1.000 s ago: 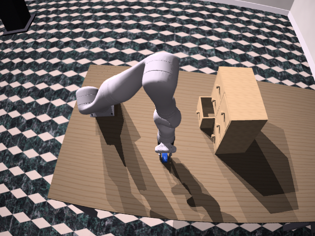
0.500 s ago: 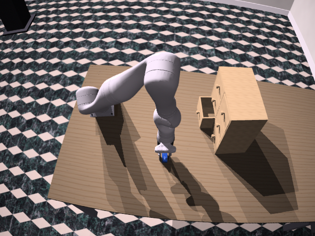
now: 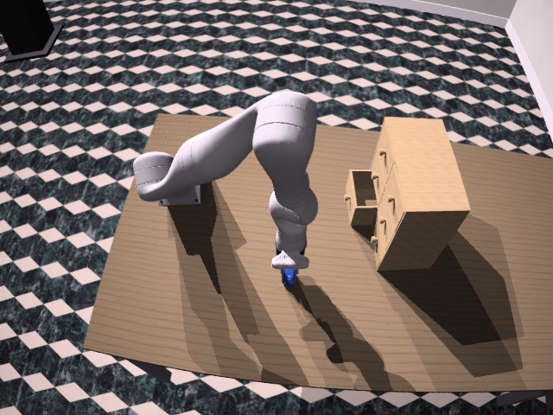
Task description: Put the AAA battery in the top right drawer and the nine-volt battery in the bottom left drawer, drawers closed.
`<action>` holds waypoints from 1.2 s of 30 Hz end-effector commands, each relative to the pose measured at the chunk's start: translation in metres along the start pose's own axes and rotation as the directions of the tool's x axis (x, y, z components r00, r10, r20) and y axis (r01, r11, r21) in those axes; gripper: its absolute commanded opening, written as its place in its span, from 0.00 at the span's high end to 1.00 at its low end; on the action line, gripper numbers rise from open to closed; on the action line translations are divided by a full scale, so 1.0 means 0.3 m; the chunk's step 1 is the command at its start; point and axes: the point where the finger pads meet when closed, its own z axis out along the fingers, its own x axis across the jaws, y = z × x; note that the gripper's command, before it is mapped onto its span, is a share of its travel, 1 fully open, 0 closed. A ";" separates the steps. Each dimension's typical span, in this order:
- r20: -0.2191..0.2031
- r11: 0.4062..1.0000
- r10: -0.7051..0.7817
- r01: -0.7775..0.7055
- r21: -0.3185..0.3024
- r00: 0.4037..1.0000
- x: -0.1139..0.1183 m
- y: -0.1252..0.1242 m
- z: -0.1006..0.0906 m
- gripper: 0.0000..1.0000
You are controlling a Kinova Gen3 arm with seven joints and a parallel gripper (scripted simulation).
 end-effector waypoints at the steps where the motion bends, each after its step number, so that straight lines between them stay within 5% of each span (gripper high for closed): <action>1: 0.001 1.000 0.000 0.000 0.000 1.000 -0.001 0.000 -0.001 0.49; 20: 0.001 1.000 0.000 0.000 0.000 1.000 -0.001 0.000 -0.017 0.49; 36: 0.001 1.000 0.000 0.000 0.000 1.000 -0.001 0.000 -0.228 0.49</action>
